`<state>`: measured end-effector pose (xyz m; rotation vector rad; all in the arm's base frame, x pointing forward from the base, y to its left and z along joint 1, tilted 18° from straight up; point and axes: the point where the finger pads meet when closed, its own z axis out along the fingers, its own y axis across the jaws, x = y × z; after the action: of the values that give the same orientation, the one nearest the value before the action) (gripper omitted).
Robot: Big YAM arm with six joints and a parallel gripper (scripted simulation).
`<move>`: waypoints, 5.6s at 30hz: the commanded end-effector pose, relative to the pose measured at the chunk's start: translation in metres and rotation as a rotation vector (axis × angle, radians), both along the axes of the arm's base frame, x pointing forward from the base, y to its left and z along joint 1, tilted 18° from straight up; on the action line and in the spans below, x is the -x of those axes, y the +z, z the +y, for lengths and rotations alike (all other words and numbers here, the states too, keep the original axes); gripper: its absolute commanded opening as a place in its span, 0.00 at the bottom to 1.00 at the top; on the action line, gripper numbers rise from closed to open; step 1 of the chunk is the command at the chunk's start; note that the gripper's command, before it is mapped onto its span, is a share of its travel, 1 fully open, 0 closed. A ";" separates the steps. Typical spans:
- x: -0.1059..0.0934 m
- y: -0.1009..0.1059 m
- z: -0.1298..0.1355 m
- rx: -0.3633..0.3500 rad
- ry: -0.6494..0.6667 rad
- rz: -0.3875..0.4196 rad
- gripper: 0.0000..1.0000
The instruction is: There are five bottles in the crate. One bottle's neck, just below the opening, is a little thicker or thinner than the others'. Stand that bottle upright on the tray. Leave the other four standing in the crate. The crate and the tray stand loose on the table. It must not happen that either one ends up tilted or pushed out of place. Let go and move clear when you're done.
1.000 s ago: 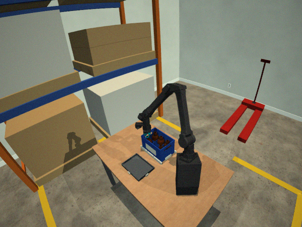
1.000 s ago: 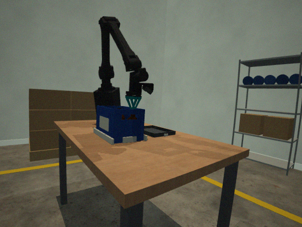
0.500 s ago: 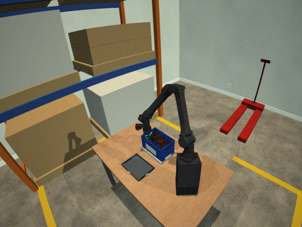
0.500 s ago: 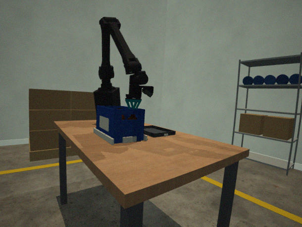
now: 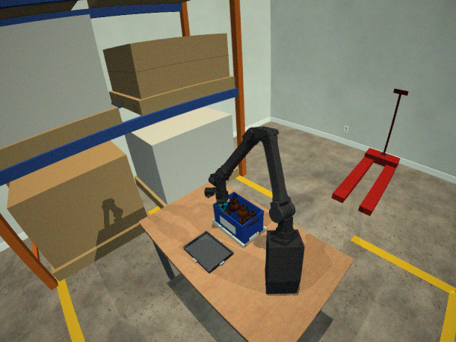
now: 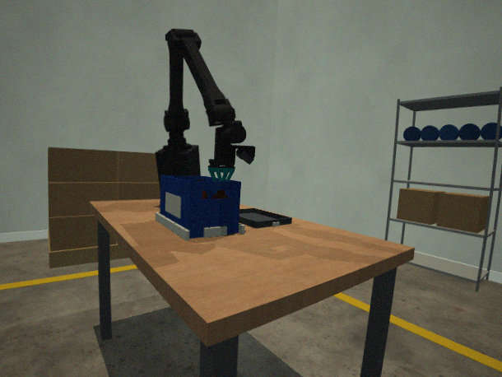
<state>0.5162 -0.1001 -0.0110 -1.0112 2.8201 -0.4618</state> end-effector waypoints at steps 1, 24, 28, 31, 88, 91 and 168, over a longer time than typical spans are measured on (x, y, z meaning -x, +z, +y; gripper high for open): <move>-0.004 -0.006 -0.007 -0.001 -0.001 -0.003 0.61; -0.005 -0.003 -0.007 0.000 0.000 -0.011 0.61; -0.005 -0.003 -0.007 0.000 0.000 -0.011 0.61; -0.005 -0.003 -0.007 0.000 0.000 -0.011 0.61; -0.004 -0.003 -0.006 0.000 -0.002 -0.007 0.00; -0.004 -0.003 -0.006 0.000 -0.002 -0.007 0.00; 0.002 0.051 0.015 0.001 0.005 -0.030 0.00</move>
<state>0.5071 -0.0931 0.0204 -1.0121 2.8203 -0.4572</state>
